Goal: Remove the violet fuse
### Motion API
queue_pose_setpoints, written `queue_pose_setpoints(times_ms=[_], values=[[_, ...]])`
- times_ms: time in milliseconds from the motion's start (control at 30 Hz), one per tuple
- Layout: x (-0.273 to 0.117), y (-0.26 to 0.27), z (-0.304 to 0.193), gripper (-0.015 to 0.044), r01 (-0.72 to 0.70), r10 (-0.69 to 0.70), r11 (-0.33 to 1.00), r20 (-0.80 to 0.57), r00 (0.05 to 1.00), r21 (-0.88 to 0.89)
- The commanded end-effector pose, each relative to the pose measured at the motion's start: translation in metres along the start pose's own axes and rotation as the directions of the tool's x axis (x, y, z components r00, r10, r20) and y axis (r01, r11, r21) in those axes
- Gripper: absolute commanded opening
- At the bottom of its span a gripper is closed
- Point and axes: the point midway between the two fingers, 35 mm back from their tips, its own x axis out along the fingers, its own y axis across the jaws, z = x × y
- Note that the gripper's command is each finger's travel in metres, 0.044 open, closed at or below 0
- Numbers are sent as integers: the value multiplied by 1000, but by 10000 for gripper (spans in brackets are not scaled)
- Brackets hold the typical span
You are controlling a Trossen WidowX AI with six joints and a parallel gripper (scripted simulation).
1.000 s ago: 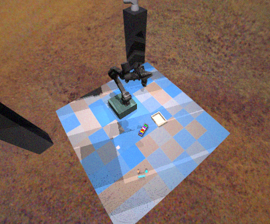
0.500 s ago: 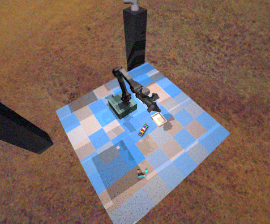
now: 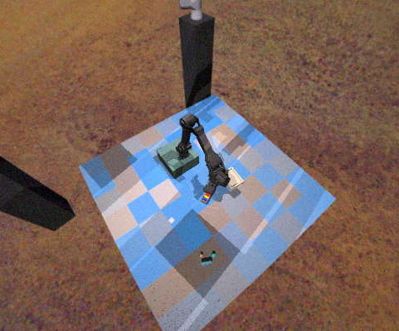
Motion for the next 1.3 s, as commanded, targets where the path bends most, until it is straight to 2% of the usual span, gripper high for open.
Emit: queue_pose_setpoints(times_ms=[0, 1267], values=[[19, -6, -22, 67, -3, 13, 997, -137, 991, 72], [49, -9, -27, 67, -3, 13, 997, -137, 991, 72]])
